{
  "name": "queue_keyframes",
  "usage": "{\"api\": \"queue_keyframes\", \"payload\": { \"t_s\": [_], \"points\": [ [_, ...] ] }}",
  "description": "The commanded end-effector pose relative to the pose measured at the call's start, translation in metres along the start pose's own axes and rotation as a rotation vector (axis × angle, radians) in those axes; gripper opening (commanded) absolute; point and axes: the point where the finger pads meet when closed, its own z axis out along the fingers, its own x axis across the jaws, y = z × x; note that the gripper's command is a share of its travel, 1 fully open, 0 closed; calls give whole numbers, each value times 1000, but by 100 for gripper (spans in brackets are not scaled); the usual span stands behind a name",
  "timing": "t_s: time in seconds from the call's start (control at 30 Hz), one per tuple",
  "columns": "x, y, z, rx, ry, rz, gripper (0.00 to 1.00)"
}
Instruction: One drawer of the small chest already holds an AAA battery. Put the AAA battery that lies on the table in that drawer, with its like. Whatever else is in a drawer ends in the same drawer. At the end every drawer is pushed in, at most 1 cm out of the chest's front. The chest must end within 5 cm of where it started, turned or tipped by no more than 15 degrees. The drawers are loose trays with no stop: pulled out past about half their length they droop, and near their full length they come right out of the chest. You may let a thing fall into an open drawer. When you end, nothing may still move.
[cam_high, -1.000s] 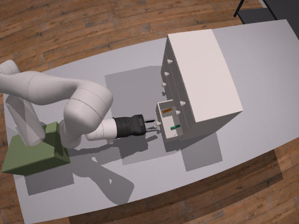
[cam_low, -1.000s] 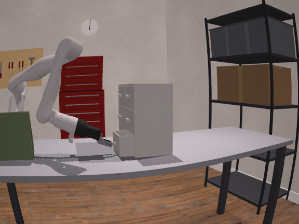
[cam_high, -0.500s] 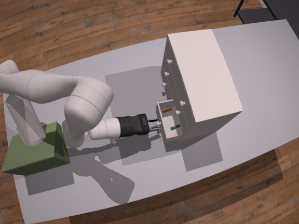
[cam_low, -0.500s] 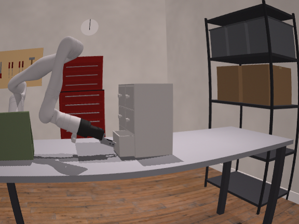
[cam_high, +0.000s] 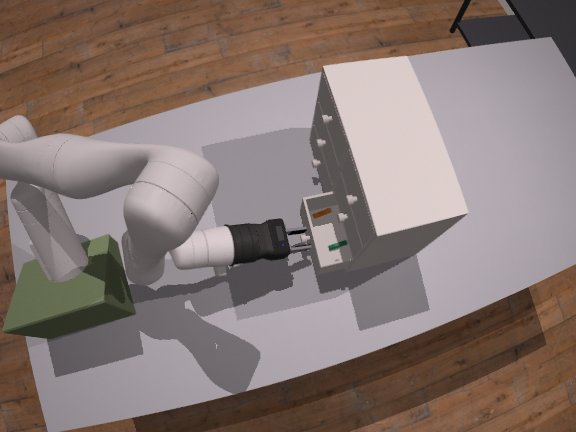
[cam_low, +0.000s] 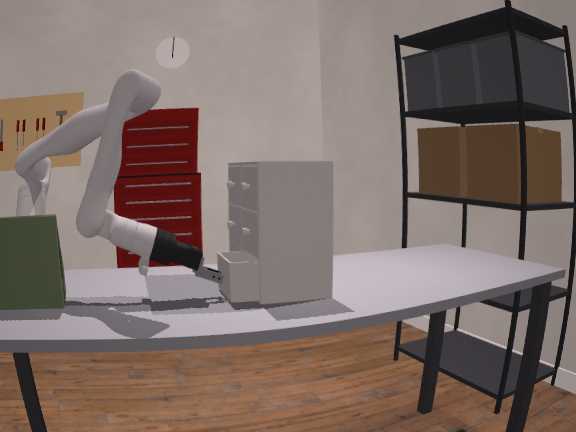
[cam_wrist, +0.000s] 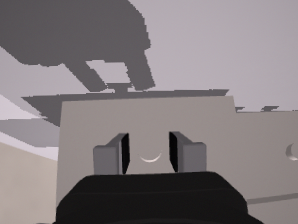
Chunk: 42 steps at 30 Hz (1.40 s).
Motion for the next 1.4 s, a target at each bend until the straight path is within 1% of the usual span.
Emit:
{"api": "queue_keyframes", "payload": {
  "t_s": [0.0,1.07,1.1,1.37],
  "points": [
    [0,1,0,-2,0,-1,67],
    [0,1,0,-2,0,-1,67],
    [0,1,0,-2,0,-1,37],
    [0,1,0,-2,0,-1,37]
  ]
}}
